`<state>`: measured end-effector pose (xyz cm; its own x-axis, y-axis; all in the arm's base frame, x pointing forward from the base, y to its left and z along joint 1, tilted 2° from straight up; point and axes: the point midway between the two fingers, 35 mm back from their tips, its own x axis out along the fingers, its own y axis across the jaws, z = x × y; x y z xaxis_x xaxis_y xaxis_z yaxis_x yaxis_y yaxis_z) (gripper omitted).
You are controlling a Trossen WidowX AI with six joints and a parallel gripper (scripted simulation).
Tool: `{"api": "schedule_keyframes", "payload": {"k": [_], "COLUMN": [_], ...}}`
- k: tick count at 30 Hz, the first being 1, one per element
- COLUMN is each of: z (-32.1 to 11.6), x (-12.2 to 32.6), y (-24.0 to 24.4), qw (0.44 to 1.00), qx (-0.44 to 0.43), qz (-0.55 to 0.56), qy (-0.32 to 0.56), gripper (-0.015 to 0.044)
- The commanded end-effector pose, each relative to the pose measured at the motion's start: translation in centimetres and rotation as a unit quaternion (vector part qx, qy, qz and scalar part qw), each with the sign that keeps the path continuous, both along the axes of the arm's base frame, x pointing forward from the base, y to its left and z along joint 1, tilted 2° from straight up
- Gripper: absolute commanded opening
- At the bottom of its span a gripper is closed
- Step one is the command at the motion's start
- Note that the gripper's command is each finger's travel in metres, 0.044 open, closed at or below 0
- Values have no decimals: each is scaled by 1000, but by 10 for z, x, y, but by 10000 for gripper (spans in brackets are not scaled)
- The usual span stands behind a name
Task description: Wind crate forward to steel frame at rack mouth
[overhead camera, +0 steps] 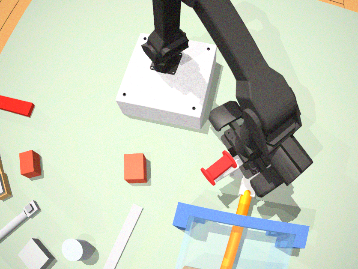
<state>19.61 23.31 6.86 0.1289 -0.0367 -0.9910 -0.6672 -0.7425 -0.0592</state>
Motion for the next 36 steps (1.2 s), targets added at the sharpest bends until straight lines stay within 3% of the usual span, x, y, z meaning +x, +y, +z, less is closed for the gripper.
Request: {"api": "schedule_keyframes", "payload": {"k": [1, 36], "z": [-2, -2], "x": [-2, -15], "y": [-1, -11], "qw": [1000, 979], "qx": [2, 11], "qz": [-25, -203], "qy": [3, 11], "gripper": [0, 0]}}
